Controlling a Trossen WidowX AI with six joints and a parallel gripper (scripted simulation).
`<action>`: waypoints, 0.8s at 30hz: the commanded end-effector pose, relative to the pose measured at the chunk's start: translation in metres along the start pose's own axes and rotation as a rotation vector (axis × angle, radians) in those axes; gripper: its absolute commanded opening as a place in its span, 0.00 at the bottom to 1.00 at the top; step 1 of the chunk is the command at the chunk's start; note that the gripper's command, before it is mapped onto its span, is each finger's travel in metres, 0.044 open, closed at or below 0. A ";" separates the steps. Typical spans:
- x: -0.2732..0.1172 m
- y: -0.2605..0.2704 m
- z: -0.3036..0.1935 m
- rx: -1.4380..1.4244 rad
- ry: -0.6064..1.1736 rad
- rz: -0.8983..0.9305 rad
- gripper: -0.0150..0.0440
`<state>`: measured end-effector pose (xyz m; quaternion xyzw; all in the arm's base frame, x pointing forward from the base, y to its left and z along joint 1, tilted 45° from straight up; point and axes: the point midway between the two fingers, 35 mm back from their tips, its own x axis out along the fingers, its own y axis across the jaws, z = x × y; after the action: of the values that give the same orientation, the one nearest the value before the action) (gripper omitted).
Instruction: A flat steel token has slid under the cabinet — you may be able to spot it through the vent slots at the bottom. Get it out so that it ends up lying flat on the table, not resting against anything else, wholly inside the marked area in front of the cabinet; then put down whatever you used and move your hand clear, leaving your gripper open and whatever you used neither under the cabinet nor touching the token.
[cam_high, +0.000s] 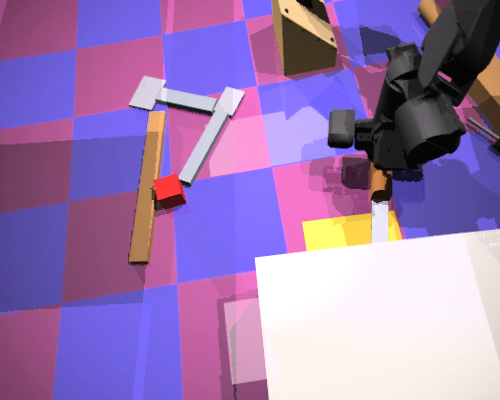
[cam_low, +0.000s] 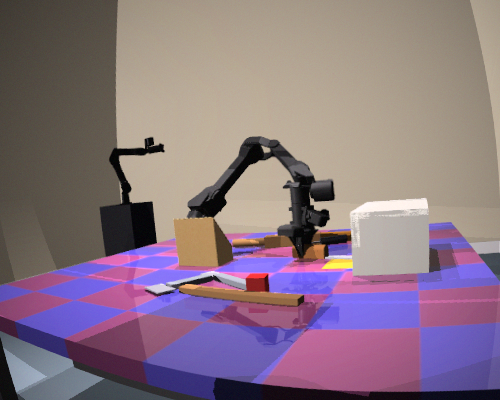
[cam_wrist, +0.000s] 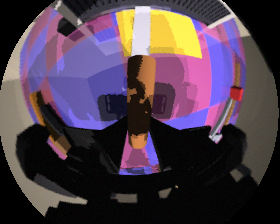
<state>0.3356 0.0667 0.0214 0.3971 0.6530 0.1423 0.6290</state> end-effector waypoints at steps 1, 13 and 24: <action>0.001 0.000 -0.007 0.005 0.002 -0.002 0.25; 0.001 0.001 -0.021 0.006 0.003 -0.002 0.25; 0.001 0.001 -0.034 0.006 0.004 -0.002 0.25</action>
<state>0.3103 0.0766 0.0271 0.3976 0.6535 0.1417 0.6283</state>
